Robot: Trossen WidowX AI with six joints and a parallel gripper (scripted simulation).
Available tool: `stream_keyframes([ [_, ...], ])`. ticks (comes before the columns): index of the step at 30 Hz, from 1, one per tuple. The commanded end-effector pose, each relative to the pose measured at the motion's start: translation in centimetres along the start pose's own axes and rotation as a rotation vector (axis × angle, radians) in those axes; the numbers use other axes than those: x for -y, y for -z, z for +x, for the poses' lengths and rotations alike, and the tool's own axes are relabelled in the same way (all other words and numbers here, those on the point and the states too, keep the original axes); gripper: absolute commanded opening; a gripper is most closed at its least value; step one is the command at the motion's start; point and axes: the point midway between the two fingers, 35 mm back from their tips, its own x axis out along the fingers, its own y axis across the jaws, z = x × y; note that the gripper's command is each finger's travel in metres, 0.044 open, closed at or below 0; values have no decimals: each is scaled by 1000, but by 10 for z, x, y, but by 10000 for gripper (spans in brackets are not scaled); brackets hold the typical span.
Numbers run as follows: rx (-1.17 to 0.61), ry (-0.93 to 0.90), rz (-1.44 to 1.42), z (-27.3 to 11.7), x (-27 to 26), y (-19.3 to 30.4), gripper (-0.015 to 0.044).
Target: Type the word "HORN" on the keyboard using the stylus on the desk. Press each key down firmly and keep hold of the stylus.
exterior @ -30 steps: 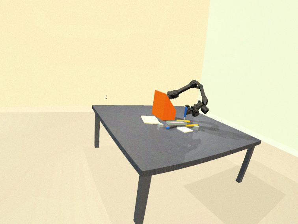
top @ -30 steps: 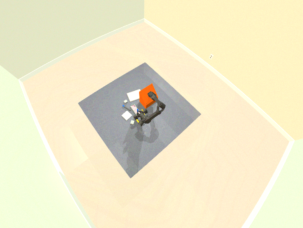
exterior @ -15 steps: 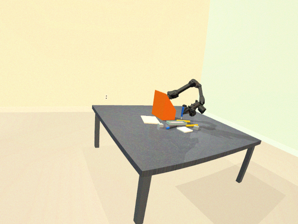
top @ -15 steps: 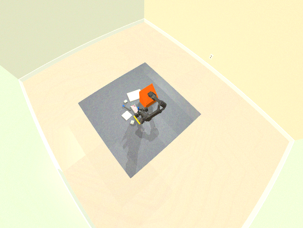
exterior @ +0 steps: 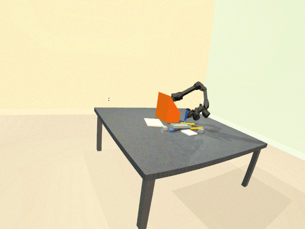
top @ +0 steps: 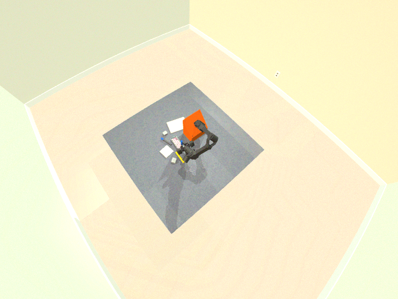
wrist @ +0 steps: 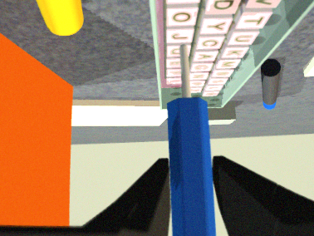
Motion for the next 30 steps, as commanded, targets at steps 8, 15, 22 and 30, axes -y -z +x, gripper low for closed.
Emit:
stream_keyframes([
  [8,1,-1,6,3,0,-5,81],
  [15,1,-1,6,5,0,-9,81],
  [22,1,-1,6,6,0,-11,81],
  [30,1,-1,6,8,0,-14,81],
])
